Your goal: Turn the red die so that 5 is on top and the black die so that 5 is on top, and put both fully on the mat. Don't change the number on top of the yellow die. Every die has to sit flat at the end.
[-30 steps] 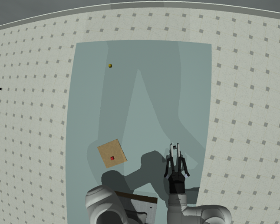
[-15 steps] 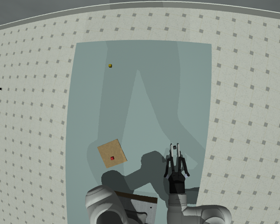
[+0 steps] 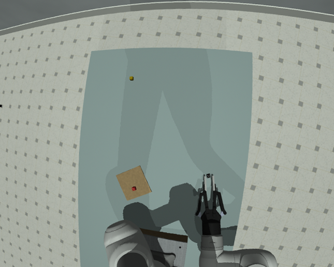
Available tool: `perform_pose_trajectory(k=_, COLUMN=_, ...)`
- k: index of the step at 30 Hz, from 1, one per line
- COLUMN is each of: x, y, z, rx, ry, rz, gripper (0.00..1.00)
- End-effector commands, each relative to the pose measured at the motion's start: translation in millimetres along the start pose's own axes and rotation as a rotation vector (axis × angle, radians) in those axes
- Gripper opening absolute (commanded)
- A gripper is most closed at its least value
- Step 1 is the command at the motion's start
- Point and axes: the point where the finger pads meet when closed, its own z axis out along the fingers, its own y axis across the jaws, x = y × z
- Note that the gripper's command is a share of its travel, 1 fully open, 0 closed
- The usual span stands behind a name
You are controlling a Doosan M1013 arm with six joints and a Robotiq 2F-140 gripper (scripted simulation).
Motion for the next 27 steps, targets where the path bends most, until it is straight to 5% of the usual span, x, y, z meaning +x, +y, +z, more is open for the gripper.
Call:
perform_pose_trajectory(k=1, x=0, y=0, z=-12, rx=-0.001, ry=0.0, rz=0.0, gripper=0.27)
perform_pose_trajectory(k=18, x=-2, y=0, z=-34, rx=-0.001, ry=0.0, rz=0.0, gripper=0.27)
perform_pose_trajectory(k=27, x=-30, y=0, z=-49, rx=-0.001, ry=0.0, rz=0.0, gripper=0.27)
